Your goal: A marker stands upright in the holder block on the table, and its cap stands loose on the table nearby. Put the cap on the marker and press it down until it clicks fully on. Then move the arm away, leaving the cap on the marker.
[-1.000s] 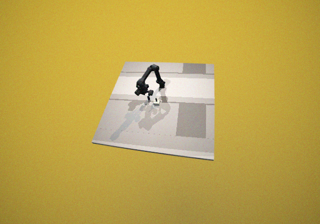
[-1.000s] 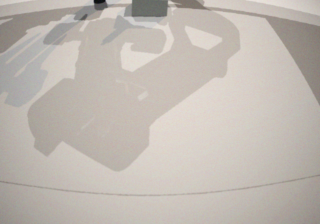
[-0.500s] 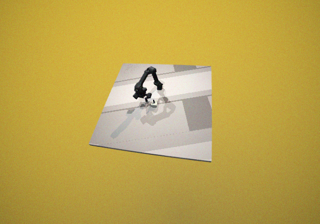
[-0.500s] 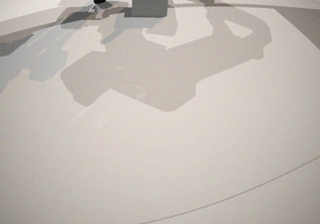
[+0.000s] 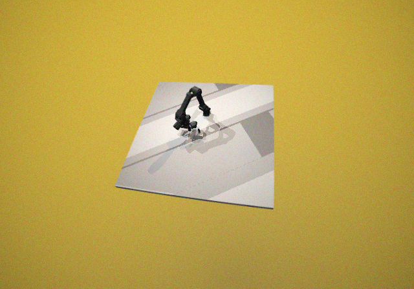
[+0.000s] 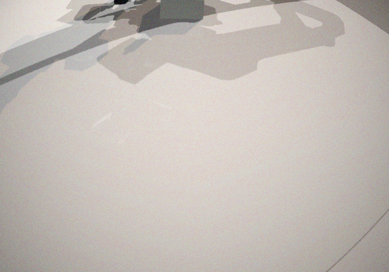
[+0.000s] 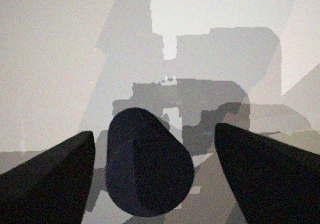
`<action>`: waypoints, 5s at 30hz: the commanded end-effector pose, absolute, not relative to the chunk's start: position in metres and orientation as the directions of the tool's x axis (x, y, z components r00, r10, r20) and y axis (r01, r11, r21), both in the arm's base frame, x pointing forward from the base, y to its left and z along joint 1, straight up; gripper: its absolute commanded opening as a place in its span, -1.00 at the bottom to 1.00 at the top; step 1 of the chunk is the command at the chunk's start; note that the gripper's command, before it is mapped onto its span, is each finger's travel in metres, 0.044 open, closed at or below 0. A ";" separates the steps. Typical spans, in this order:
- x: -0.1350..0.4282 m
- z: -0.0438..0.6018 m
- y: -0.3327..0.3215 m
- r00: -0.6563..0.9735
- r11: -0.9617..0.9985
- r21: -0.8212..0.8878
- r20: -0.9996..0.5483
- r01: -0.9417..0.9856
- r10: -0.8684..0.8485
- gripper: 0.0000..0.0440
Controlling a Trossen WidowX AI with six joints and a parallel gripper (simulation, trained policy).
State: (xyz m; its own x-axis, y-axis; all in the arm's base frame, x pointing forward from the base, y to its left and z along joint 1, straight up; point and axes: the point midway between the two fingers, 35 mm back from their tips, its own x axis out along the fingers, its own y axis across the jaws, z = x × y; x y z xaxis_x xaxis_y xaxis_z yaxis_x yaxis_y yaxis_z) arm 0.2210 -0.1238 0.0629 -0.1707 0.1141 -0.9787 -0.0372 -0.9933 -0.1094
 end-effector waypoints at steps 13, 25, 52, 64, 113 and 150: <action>0.233 0.086 -0.131 -0.096 -0.999 -0.033 -0.995 0.039 0.029 -0.64; 0.256 0.128 -0.118 -0.012 -0.997 0.012 -1.000 0.082 -0.013 -0.66; 0.270 0.178 -0.027 -0.004 -0.987 -0.014 -1.000 0.157 0.014 -0.85; 0.261 0.176 -0.014 -0.041 -0.986 -0.023 -0.999 0.165 0.017 -0.97; 0.249 0.088 -0.022 -0.163 -0.959 -0.055 -0.987 0.279 0.009 -0.44; 0.243 0.138 -0.029 -0.017 -0.941 0.039 -0.999 0.337 -0.047 1.00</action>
